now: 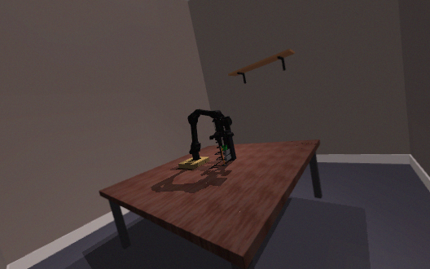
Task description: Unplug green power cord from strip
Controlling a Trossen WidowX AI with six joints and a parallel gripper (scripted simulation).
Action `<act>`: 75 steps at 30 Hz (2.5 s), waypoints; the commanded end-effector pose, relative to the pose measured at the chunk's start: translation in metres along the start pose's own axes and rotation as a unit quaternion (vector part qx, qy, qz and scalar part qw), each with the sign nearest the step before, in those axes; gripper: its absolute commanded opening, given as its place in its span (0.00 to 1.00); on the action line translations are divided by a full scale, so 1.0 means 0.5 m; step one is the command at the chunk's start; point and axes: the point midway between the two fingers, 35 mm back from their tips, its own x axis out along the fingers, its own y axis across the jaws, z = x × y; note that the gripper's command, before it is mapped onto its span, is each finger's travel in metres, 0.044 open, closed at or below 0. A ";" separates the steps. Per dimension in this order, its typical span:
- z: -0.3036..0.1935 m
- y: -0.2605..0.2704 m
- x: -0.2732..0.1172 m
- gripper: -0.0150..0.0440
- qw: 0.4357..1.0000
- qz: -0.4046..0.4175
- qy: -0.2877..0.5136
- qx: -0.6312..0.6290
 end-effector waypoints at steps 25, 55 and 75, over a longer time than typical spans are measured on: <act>0.087 0.002 -0.001 0.25 1.000 0.001 -0.004 0.001; 0.187 -0.004 -0.025 1.00 1.000 0.000 -0.008 0.001; 0.187 -0.004 -0.025 1.00 1.000 0.000 -0.008 0.001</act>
